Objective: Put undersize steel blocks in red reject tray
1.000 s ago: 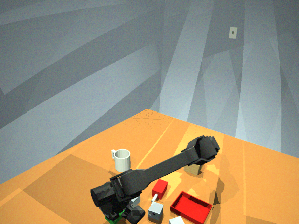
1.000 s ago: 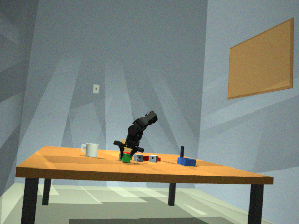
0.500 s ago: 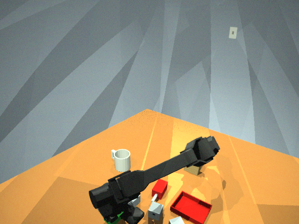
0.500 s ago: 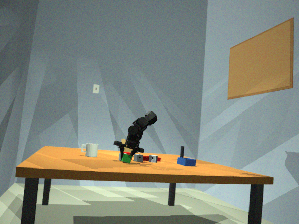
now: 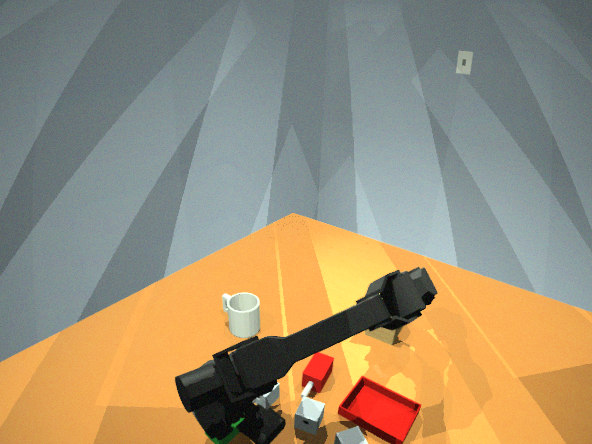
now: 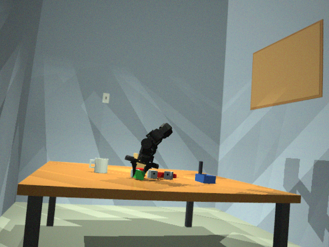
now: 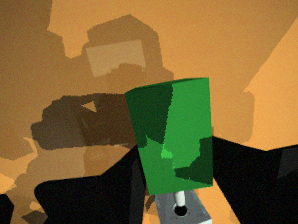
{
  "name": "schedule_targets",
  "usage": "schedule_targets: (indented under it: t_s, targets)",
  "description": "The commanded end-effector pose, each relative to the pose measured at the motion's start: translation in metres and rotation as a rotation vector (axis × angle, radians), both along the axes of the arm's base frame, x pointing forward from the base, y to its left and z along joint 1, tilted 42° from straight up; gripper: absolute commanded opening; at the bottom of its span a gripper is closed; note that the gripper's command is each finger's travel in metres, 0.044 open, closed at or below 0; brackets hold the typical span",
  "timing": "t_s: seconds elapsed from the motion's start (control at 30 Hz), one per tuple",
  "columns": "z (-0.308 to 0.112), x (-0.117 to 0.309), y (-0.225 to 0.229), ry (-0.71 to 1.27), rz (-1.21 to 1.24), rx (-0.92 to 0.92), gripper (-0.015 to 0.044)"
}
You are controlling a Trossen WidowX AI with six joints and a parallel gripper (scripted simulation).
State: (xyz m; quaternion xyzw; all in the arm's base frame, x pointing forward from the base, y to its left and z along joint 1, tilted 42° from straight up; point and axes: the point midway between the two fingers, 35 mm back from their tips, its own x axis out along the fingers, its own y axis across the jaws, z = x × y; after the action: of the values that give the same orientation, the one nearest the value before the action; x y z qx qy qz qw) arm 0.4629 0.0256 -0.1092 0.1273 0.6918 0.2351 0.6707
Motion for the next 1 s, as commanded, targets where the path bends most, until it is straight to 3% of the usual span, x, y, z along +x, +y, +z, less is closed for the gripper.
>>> schedule_targets:
  t_s: [0.0,0.57,0.73,0.97]
  targets:
    - [0.003,0.004,0.0,-0.006,-0.005,-0.002,0.0]
    - [0.003,0.01,0.001,-0.006,-0.005,-0.001,0.0]
    - [0.027,0.009,-0.022,0.0,0.0,-0.001,0.0]
    - [0.028,0.006,-0.019,0.022,0.006,0.006,0.0]
